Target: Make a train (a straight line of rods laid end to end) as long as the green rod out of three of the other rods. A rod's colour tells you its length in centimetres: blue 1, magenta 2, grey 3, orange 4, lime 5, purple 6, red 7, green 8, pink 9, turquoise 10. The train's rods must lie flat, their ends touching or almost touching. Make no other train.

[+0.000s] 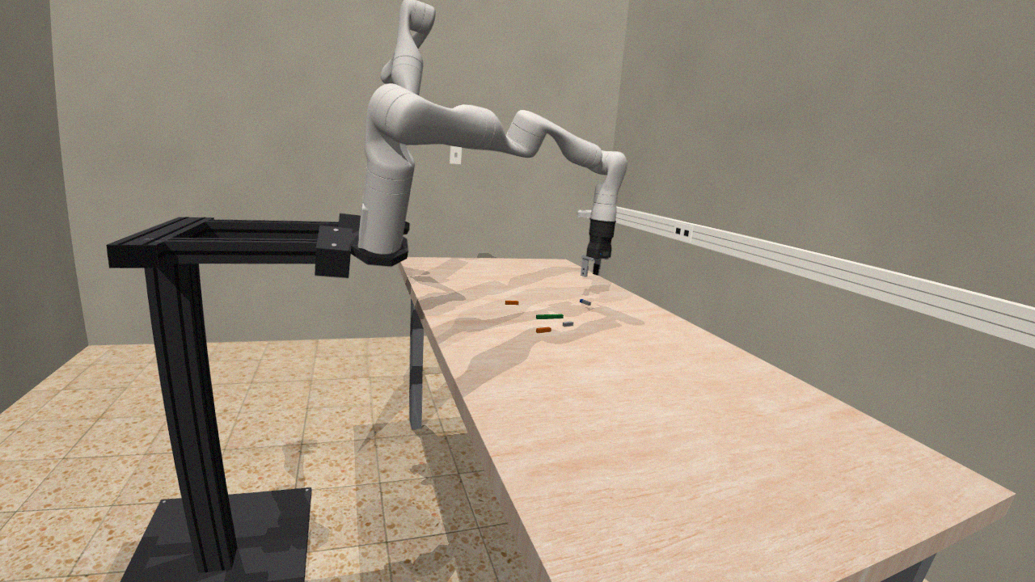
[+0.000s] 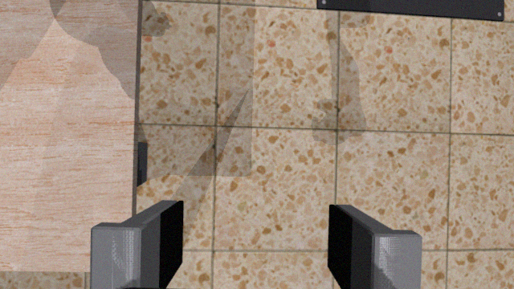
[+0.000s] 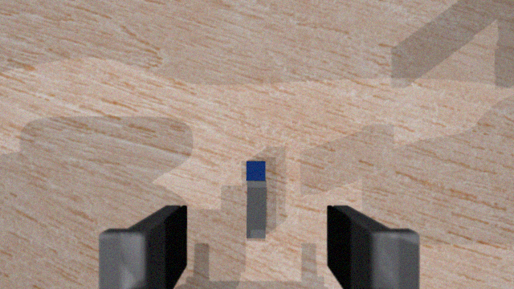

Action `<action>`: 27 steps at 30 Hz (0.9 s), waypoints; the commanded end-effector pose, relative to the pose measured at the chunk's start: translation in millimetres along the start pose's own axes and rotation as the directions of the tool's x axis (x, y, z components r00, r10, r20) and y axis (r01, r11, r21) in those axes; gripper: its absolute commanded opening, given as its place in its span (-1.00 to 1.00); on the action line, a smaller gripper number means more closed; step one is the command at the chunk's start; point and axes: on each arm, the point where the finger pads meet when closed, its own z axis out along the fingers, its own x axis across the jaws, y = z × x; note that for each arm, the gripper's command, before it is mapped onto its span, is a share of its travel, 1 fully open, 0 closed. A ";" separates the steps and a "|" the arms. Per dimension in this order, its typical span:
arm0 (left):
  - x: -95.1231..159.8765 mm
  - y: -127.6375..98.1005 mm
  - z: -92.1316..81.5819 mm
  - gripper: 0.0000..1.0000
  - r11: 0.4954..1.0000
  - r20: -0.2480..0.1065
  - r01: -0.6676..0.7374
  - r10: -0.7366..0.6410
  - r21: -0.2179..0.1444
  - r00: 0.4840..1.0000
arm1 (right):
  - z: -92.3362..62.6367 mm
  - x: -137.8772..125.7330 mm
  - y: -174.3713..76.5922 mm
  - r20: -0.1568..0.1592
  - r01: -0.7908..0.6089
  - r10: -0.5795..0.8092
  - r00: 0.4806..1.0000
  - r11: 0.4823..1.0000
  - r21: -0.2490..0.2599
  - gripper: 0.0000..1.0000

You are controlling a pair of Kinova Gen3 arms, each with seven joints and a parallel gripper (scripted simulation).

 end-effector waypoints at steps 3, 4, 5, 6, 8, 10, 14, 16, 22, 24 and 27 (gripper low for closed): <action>0.1 0.4 -0.7 1.00 1.000 0.000 0.000 0.000 -0.002 1.000 | -1.9 1.1 0.1 -0.003 0.004 -0.004 1.000 1.000 0.001 1.00; 0.1 0.4 -0.7 1.00 1.000 0.000 0.000 0.000 -0.002 1.000 | -2.0 1.2 0.1 -0.004 0.005 -0.005 1.000 1.000 0.001 1.00; 0.1 0.4 -0.7 1.00 1.000 0.000 0.000 0.000 -0.002 1.000 | -2.1 1.2 0.2 -0.004 0.006 -0.006 1.000 1.000 0.001 1.00; 0.1 0.4 -0.7 1.00 1.000 0.000 0.000 0.000 -0.002 1.000 | -2.1 1.3 0.3 -0.004 0.007 -0.007 1.000 1.000 0.001 1.00; 0.1 0.4 -0.7 1.00 1.000 0.000 0.000 0.000 -0.002 1.000 | -2.3 1.4 0.5 -0.005 0.010 -0.010 1.000 1.000 0.002 1.00; 0.1 0.4 -0.7 1.00 1.000 0.000 0.000 0.000 -0.002 1.000 | -2.5 1.6 0.8 -0.006 0.014 -0.014 1.000 1.000 0.003 1.00; 0.1 0.4 -0.7 1.00 1.000 0.000 0.000 0.000 -0.002 1.000 | -2.8 1.9 1.3 -0.008 0.021 -0.021 1.000 1.000 0.004 1.00; 0.1 0.4 -0.7 1.00 1.000 0.000 0.000 0.000 -0.002 1.000 | -3.0 2.0 1.5 -0.009 0.024 -0.024 1.000 1.000 0.004 1.00; 0.1 0.4 -0.7 1.00 1.000 0.000 0.000 0.000 -0.002 1.000 | -4.0 2.9 3.0 -0.014 0.044 -0.044 0.999 0.999 0.007 1.00; 0.1 0.4 -0.7 1.00 1.000 0.000 0.000 0.000 -0.002 1.000 | -4.4 3.3 3.6 -0.016 0.052 -0.052 0.999 0.999 0.008 1.00; 0.1 0.4 -0.7 1.00 1.000 0.000 0.000 0.000 -0.002 1.000 | -5.1 3.9 4.7 -0.020 0.067 -0.066 0.998 0.998 0.010 1.00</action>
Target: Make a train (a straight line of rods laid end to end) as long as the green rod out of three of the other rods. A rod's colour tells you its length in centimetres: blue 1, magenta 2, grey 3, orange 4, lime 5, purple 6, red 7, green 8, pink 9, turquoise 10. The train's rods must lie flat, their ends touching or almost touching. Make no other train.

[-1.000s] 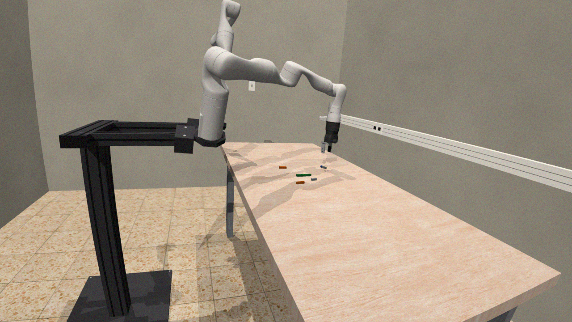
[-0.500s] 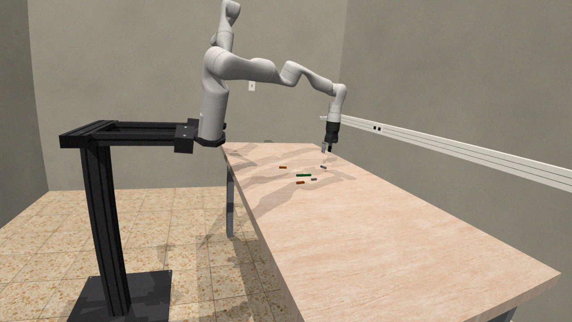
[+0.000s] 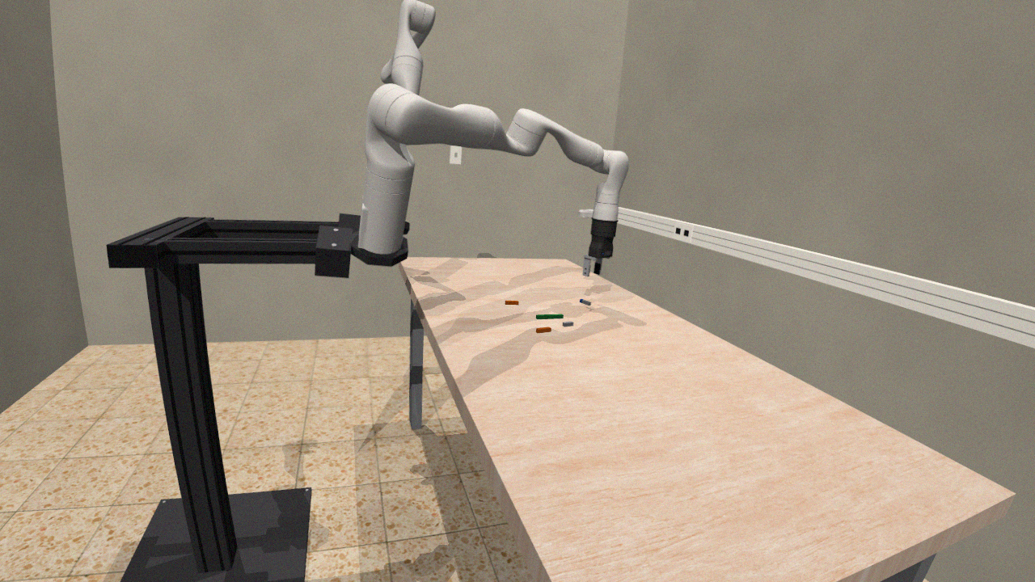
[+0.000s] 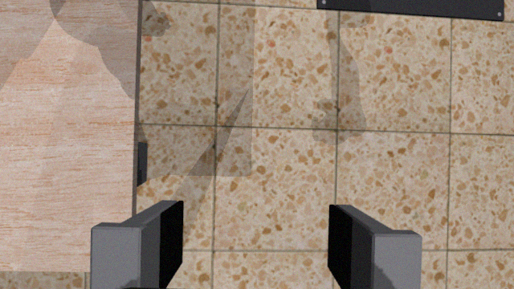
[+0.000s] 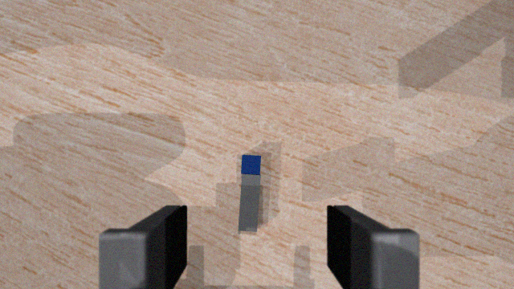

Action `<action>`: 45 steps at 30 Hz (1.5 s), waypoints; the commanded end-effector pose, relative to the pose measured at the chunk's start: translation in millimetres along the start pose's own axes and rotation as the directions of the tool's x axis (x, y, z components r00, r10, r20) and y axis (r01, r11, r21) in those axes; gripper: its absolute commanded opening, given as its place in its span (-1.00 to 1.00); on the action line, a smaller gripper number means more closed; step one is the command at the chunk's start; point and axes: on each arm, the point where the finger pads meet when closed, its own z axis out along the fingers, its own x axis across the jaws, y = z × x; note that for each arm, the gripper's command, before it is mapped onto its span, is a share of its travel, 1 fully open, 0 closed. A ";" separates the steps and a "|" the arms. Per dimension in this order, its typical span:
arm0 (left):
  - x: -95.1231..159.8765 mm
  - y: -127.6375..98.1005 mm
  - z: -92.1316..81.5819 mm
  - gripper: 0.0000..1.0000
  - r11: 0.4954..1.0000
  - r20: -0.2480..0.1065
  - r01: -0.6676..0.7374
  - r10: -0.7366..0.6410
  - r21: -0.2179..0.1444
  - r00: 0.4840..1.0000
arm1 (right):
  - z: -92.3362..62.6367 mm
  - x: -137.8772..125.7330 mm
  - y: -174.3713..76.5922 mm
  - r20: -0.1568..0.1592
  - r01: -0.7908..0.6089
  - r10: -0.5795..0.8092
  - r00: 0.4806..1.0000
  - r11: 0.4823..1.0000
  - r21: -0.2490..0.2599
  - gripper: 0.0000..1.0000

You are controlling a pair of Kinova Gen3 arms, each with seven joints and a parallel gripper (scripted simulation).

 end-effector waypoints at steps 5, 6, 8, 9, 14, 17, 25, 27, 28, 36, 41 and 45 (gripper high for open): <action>0.1 0.4 -0.7 1.00 1.000 0.000 0.000 0.000 -0.002 1.000 | -3.1 2.0 2.1 -0.011 0.029 -0.029 1.000 1.000 0.004 1.00; 0.1 0.4 -0.7 1.00 1.000 0.000 0.000 0.000 -0.002 1.000 | -3.4 2.3 2.5 -0.012 0.035 -0.035 0.999 0.999 0.005 1.00; 0.1 0.4 -0.7 1.00 1.000 0.000 0.000 0.000 -0.002 1.000 | -4.0 2.7 3.5 -0.016 0.048 -0.048 0.999 0.999 0.006 1.00; 0.1 0.4 -0.7 1.00 1.000 0.000 0.000 0.000 -0.002 1.000 | -4.3 2.9 4.1 -0.017 0.054 -0.054 0.998 0.998 0.007 1.00; 0.1 0.4 -0.7 1.00 1.000 0.000 0.000 0.000 -0.002 1.000 | -6.0 4.2 7.1 -0.028 0.092 -0.092 0.995 0.996 0.010 1.00; 0.1 0.4 -0.7 1.00 1.000 0.000 0.000 0.000 -0.002 1.000 | -7.1 4.9 9.2 -0.035 0.118 -0.117 0.993 0.993 0.012 1.00; 0.1 0.4 -0.7 1.00 1.000 0.000 0.000 0.000 -0.002 1.000 | -9.6 6.5 14.1 -0.051 0.176 -0.175 0.983 0.984 0.014 1.00; 0.1 0.4 -0.7 1.00 1.000 0.000 0.000 0.000 -0.002 1.000 | -10.4 7.0 15.9 -0.057 0.197 -0.196 0.979 0.980 0.015 1.00; 0.1 0.4 -0.7 1.00 1.000 0.000 0.000 0.000 -0.002 1.000 | -10.8 7.2 16.9 -0.060 0.209 -0.207 0.976 0.978 0.015 1.00; 0.1 0.4 -0.7 1.00 1.000 0.000 0.000 0.000 -0.002 1.000 | -14.4 9.0 25.7 -0.086 0.306 -0.304 0.949 0.952 0.011 1.00; 0.1 0.4 -0.7 1.00 1.000 0.000 0.000 0.000 -0.002 1.000 | -15.7 9.5 29.4 -0.097 0.346 -0.343 0.934 0.938 0.007 1.00; 0.1 0.4 -0.7 1.00 1.000 0.000 0.000 0.000 -0.002 1.000 | -17.4 9.9 34.9 -0.111 0.401 -0.398 0.910 0.916 0.001 1.00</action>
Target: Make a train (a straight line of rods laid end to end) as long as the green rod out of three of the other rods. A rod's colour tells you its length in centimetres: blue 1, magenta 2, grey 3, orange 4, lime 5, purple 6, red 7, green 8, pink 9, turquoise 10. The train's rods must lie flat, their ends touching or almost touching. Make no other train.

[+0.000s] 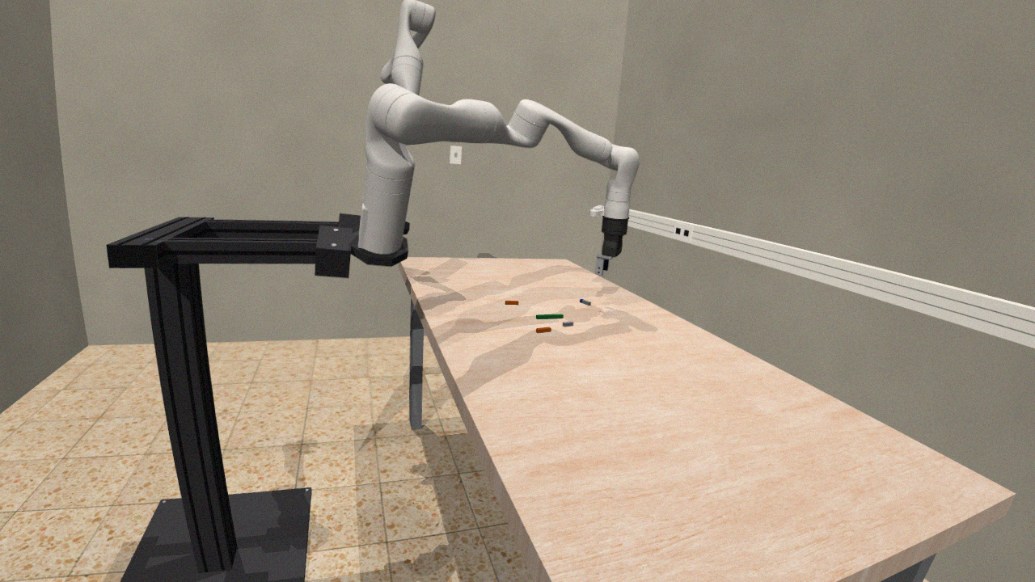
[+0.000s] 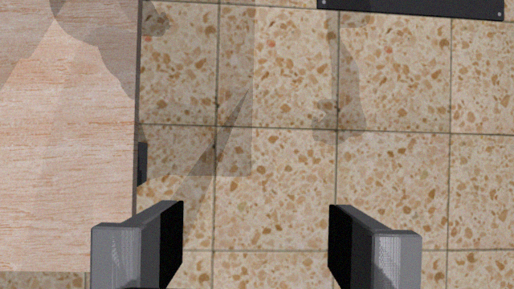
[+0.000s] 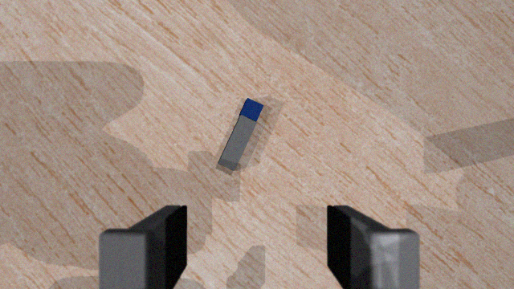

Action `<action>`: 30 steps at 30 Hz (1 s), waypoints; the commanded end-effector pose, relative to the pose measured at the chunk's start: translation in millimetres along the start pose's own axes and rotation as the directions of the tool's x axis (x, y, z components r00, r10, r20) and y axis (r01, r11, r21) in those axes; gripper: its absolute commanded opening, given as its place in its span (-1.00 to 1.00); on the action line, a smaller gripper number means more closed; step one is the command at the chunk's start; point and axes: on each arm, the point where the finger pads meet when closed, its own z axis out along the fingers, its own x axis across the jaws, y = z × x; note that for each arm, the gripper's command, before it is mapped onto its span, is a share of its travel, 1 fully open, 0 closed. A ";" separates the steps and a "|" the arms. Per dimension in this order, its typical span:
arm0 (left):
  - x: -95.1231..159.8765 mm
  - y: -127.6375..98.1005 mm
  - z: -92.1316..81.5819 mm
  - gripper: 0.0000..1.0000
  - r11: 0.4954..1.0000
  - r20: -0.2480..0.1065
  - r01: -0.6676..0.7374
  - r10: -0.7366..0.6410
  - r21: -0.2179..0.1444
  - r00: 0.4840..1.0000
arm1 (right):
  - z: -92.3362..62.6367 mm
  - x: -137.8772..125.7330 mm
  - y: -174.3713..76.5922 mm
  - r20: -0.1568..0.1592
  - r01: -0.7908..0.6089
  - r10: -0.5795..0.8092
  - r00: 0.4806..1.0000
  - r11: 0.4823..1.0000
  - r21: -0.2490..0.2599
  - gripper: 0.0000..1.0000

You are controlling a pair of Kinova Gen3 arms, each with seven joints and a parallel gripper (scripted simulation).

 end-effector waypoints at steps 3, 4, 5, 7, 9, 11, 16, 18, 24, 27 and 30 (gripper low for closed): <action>0.1 0.4 -0.7 1.00 1.000 0.000 0.000 0.000 -0.002 1.000 | -4.5 -1.2 8.3 -0.029 0.094 -0.094 0.995 0.996 -0.005 1.00; 0.1 0.4 -0.7 1.00 1.000 0.000 0.000 0.000 -0.002 1.000 | -4.9 -1.7 9.7 -0.033 0.111 -0.111 0.993 0.994 -0.006 1.00; 0.1 0.4 -0.7 1.00 1.000 0.000 0.000 0.000 -0.002 1.000 | -5.4 -2.2 11.2 -0.036 0.127 -0.127 0.991 0.992 -0.007 1.00; 0.1 0.4 -0.7 1.00 1.000 0.000 0.000 0.000 -0.002 1.000 | -6.2 -3.4 14.1 -0.043 0.161 -0.161 0.986 0.987 -0.010 1.00; 0.1 0.4 -0.7 1.00 1.000 0.000 0.000 0.000 -0.002 1.000 | -7.1 -4.7 17.2 -0.050 0.196 -0.196 0.979 0.981 -0.014 1.00; 0.1 0.4 -0.7 1.00 1.000 0.000 0.000 0.000 -0.002 1.000 | -7.1 -4.7 17.2 -0.050 0.196 -0.196 0.979 0.981 -0.014 1.00; 0.1 0.4 -0.7 1.00 1.000 0.000 0.000 0.000 -0.002 1.000 | -8.9 -8.5 25.0 -0.065 0.285 -0.287 0.956 0.958 -0.025 1.00; 0.1 0.4 -0.7 1.00 1.000 0.000 0.000 0.000 -0.002 1.000 | -9.6 -10.2 28.3 -0.071 0.322 -0.324 0.944 0.946 -0.031 1.00; 0.1 0.4 -0.7 1.00 1.000 0.000 0.000 0.000 -0.002 1.000 | -11.2 -16.5 38.2 -0.084 0.434 -0.437 0.896 0.899 -0.052 1.00; 0.1 0.4 -0.7 1.00 1.000 0.000 0.000 0.000 -0.002 1.000 | -11.6 -18.9 41.6 -0.086 0.471 -0.475 0.876 0.880 -0.061 1.00; 0.1 0.4 -0.7 1.00 1.000 0.000 0.000 0.000 -0.002 1.000 | -12.0 -21.5 44.9 -0.088 0.508 -0.513 0.854 0.858 -0.069 1.00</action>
